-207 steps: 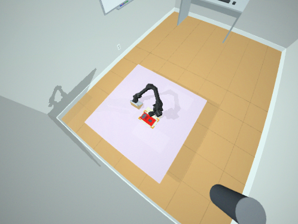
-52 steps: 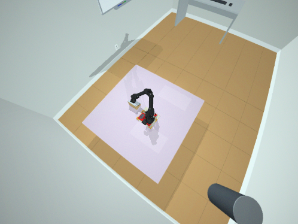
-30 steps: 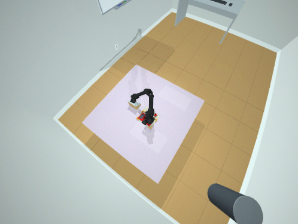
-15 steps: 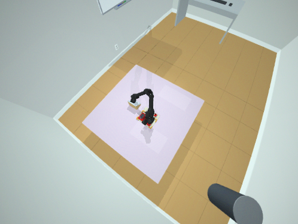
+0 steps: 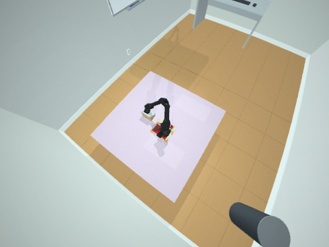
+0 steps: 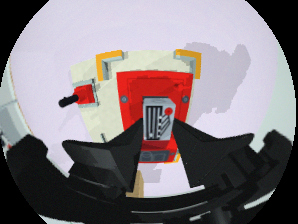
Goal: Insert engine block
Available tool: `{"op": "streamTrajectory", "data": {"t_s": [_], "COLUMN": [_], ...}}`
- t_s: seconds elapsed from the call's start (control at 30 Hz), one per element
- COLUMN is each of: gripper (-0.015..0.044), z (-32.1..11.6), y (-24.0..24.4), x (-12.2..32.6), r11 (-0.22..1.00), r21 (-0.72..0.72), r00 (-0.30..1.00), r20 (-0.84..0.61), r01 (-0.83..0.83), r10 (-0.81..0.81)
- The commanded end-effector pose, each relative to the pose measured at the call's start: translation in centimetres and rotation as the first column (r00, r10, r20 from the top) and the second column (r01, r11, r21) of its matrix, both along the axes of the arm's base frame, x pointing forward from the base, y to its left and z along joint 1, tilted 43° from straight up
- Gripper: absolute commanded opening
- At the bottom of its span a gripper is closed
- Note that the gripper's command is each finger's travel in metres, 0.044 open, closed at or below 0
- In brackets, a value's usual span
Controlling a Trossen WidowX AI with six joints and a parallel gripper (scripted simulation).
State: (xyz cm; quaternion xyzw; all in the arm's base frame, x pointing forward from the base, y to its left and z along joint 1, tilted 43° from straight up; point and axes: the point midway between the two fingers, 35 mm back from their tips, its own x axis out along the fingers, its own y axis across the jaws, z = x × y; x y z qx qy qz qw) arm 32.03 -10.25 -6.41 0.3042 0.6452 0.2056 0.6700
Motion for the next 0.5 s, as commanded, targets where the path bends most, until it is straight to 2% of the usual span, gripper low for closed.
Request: {"op": "streamTrajectory", "data": {"t_s": [0.0, 0.47], "gripper": [0.0158, 0.0158], "z": [-0.10, -0.29], "y": [0.15, 0.31], "x": [0.04, 0.06], "r11": [1.000, 1.000], "r21": [0.003, 0.003], "r00": [1.000, 1.000], "r20": [-0.002, -0.002], "r01": [0.004, 0.004], "r10": [-0.004, -0.004]}}
